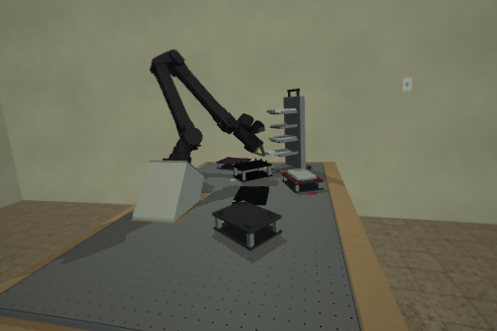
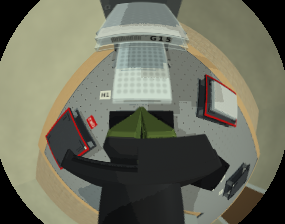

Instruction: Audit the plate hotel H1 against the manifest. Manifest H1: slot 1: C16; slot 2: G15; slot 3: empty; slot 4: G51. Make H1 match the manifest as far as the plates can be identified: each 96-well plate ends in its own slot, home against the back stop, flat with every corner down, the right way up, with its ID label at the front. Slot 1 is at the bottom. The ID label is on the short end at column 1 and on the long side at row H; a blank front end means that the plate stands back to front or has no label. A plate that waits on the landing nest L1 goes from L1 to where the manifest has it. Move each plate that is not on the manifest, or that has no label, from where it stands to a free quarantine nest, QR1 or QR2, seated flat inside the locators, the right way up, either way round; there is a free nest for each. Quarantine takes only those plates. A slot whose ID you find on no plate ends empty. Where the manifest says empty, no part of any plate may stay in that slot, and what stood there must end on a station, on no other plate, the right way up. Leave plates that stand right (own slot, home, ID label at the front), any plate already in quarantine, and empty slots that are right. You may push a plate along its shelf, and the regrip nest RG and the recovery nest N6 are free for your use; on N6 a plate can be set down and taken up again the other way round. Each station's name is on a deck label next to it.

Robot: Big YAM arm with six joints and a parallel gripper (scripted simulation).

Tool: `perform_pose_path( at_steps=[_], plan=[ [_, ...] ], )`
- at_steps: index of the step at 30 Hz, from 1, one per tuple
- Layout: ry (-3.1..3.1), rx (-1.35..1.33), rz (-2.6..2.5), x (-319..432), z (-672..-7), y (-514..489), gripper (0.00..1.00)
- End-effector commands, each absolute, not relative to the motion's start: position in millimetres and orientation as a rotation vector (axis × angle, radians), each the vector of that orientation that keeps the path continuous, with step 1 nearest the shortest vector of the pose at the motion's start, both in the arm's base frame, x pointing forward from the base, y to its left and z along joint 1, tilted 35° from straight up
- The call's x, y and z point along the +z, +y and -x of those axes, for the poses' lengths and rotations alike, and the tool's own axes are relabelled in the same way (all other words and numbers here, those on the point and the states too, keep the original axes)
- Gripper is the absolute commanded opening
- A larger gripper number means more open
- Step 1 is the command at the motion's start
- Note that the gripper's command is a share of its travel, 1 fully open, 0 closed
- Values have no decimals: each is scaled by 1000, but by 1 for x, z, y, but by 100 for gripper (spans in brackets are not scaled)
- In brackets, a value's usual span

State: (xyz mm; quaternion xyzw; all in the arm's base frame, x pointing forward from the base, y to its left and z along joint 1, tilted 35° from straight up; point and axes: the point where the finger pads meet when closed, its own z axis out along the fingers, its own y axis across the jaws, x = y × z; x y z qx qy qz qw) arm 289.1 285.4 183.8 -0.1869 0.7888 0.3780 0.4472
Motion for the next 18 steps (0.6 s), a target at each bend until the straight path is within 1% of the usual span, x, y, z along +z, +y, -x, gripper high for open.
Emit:
perform_pose_path(
  at_steps=[1, 18],
  plan=[
    [1879, 938, 448, 214, -309, 291, 0],
    [1879, 938, 448, 218, -317, 295, 0]
  ],
)
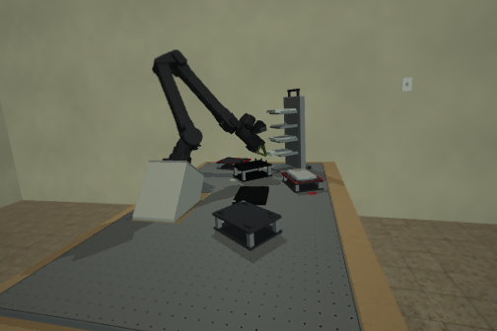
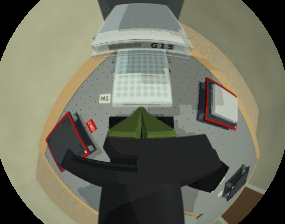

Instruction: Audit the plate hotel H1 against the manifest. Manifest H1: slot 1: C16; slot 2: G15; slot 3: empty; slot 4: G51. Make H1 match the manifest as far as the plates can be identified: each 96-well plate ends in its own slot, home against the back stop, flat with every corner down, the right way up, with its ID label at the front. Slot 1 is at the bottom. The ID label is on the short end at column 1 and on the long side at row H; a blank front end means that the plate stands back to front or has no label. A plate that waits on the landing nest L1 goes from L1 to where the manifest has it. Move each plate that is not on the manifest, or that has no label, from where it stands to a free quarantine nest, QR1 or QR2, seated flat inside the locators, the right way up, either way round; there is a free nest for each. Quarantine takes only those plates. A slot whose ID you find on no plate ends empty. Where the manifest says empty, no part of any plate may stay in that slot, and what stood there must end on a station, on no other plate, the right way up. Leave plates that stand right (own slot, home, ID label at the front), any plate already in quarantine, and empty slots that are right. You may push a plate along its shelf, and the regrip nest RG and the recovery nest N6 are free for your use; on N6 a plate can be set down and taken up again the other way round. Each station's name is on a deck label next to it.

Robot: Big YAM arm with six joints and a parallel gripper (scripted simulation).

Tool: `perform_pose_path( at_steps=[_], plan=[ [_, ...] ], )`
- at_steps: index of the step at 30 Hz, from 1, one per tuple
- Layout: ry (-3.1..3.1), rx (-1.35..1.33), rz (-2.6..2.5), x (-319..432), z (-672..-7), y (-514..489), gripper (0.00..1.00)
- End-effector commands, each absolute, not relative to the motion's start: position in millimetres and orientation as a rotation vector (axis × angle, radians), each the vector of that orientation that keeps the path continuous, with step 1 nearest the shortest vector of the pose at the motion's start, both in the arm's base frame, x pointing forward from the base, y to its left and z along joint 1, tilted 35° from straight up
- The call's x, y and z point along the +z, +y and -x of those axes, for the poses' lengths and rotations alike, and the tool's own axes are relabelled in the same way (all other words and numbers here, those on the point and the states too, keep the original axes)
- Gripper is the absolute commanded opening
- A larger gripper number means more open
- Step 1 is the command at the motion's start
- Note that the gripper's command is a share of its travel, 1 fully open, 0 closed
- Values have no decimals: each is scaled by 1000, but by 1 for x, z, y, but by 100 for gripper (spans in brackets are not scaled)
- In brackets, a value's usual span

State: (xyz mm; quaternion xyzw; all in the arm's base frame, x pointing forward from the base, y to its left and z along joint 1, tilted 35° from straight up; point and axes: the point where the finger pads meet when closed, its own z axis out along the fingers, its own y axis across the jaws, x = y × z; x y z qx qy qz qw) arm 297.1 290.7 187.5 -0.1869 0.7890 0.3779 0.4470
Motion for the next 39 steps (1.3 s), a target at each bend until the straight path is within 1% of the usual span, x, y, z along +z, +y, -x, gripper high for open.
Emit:
perform_pose_path(
  at_steps=[1, 39],
  plan=[
    [1879, 938, 448, 218, -318, 296, 0],
    [1879, 937, 447, 226, -335, 306, 0]
  ],
)
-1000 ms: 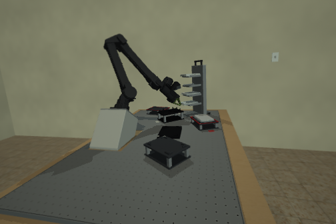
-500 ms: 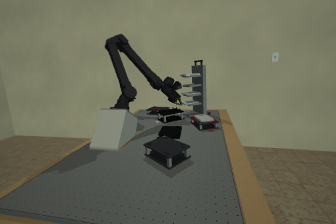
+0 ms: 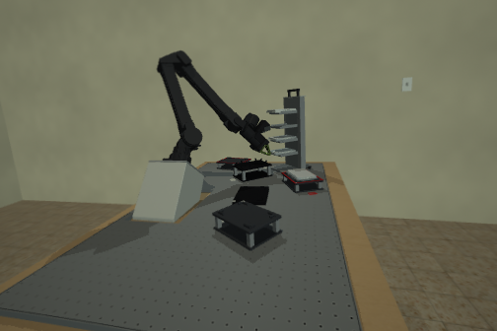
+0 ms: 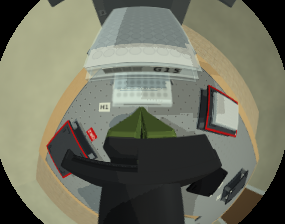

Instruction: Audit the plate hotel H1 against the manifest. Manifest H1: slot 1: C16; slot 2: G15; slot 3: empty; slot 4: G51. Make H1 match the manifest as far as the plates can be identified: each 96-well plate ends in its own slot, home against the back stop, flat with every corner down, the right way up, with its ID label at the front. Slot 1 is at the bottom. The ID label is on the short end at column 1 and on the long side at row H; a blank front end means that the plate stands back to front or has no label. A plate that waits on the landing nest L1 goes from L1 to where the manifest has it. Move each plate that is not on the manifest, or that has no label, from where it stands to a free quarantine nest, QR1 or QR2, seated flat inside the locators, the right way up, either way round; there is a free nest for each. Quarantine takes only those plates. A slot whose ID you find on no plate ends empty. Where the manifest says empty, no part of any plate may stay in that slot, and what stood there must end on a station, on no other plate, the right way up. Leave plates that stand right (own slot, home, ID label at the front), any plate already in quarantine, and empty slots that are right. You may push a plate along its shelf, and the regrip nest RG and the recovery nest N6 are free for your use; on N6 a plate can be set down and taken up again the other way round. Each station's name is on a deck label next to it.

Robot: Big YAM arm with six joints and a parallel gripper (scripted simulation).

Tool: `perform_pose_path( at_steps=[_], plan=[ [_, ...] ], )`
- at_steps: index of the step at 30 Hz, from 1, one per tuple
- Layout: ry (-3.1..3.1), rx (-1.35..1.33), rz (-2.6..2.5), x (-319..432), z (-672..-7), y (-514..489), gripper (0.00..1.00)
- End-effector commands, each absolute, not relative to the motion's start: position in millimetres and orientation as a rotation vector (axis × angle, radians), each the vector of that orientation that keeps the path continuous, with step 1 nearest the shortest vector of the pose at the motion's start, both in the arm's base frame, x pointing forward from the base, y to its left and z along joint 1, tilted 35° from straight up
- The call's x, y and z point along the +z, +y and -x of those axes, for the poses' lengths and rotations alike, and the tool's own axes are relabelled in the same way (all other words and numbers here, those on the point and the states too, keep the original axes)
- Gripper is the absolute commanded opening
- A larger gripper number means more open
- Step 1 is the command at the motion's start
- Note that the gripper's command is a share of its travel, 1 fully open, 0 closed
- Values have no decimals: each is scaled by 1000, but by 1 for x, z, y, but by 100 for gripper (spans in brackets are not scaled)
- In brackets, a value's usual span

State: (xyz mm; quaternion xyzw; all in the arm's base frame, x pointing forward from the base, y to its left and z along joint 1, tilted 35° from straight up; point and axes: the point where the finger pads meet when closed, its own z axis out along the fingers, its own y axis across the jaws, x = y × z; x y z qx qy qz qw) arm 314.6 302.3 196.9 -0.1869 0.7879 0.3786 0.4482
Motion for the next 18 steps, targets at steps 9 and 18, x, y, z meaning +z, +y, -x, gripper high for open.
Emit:
perform_pose_path(
  at_steps=[9, 18],
  plan=[
    [1887, 935, 448, 227, -339, 309, 0],
    [1896, 932, 448, 226, -342, 310, 0]
  ],
)
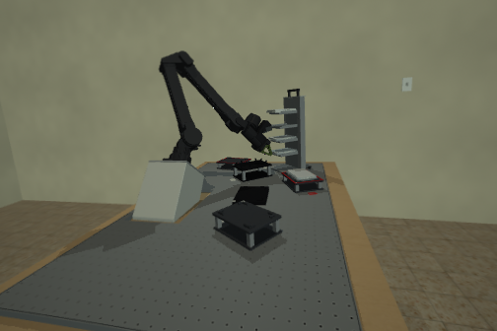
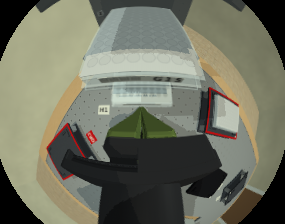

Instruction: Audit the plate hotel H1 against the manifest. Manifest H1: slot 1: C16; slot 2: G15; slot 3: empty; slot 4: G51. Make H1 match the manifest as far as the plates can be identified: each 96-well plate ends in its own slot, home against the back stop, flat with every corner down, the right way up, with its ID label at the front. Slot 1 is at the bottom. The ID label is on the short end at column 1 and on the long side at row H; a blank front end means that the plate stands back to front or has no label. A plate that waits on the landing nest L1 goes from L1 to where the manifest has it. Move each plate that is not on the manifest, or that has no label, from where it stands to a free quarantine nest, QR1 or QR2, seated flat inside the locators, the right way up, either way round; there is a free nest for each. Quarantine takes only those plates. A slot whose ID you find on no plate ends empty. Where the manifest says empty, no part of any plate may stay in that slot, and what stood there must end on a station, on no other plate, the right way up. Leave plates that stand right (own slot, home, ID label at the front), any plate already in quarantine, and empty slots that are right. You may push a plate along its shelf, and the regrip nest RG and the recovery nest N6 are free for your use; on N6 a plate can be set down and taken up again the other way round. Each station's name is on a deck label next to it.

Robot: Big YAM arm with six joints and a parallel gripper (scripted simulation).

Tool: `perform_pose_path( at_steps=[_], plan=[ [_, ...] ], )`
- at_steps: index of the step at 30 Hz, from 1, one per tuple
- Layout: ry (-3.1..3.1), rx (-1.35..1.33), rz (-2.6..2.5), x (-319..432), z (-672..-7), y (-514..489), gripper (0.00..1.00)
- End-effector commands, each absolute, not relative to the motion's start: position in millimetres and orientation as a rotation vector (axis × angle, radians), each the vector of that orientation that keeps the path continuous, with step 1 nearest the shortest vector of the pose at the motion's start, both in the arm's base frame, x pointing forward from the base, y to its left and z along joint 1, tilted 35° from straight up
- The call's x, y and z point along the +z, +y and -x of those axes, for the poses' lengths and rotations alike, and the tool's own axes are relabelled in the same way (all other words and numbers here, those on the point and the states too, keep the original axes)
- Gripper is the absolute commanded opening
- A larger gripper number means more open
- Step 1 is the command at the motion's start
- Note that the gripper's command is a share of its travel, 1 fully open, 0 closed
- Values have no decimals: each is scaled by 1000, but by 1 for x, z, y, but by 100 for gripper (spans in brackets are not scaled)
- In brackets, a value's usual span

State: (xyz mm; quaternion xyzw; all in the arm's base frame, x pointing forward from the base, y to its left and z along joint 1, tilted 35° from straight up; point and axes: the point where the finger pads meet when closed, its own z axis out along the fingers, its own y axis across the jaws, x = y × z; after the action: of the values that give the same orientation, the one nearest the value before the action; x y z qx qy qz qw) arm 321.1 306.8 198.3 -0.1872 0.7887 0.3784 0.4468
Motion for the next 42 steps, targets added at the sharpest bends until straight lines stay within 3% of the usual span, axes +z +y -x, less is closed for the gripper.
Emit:
perform_pose_path(
  at_steps=[1, 40, 42],
  plan=[
    [1897, 932, 448, 226, -343, 311, 0],
    [1859, 940, 442, 240, -338, 307, 0],
    [1898, 931, 443, 216, -327, 299, 0]
  ],
)
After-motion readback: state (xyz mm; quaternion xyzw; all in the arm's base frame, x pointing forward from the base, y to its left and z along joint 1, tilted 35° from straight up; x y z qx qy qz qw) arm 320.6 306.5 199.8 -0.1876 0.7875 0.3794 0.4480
